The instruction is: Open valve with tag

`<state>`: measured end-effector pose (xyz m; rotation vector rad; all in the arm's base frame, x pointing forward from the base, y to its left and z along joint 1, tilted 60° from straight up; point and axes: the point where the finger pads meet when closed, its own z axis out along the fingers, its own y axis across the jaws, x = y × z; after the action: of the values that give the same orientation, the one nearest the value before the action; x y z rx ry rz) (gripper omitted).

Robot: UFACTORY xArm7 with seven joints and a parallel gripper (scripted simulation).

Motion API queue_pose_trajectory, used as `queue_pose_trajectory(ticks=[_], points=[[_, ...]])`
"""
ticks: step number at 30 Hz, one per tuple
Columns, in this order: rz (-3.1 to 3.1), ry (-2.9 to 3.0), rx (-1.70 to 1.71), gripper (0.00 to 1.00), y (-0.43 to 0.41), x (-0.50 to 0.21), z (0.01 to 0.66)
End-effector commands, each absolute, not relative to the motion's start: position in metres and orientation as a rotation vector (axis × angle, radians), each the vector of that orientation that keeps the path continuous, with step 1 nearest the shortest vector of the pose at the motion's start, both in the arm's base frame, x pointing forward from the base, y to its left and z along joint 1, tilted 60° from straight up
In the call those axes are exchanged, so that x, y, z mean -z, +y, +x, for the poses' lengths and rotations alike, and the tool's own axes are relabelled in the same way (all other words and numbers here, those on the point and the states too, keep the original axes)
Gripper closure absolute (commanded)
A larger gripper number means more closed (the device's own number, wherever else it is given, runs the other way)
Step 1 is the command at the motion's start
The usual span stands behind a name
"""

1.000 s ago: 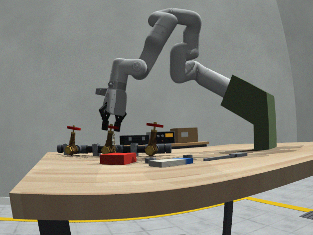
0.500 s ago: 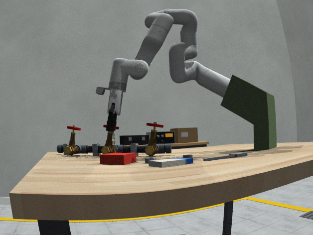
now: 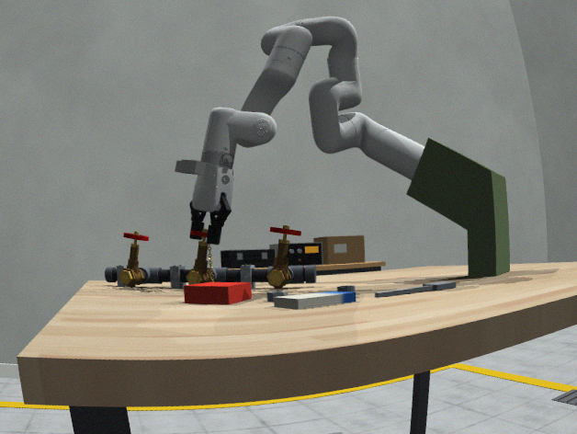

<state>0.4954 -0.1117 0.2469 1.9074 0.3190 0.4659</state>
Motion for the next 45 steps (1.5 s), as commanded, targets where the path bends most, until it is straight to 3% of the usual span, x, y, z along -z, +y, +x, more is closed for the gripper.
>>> queue_pose_trajectory(ticks=[1,18,32,33,45], points=[[1.840,0.593,-0.293,1.00,-0.1093,-0.2472,0.4967],[1.492,1.255,0.210,1.00,-0.1092,-0.2472,0.4967],[1.453,1.304,0.253,1.00,-0.1092,-0.2472,0.4967],[1.453,1.304,0.253,0.00,-0.1092,-0.2472,0.4967],[1.453,1.304,0.253,0.00,-0.1092,-0.2472,0.4967]])
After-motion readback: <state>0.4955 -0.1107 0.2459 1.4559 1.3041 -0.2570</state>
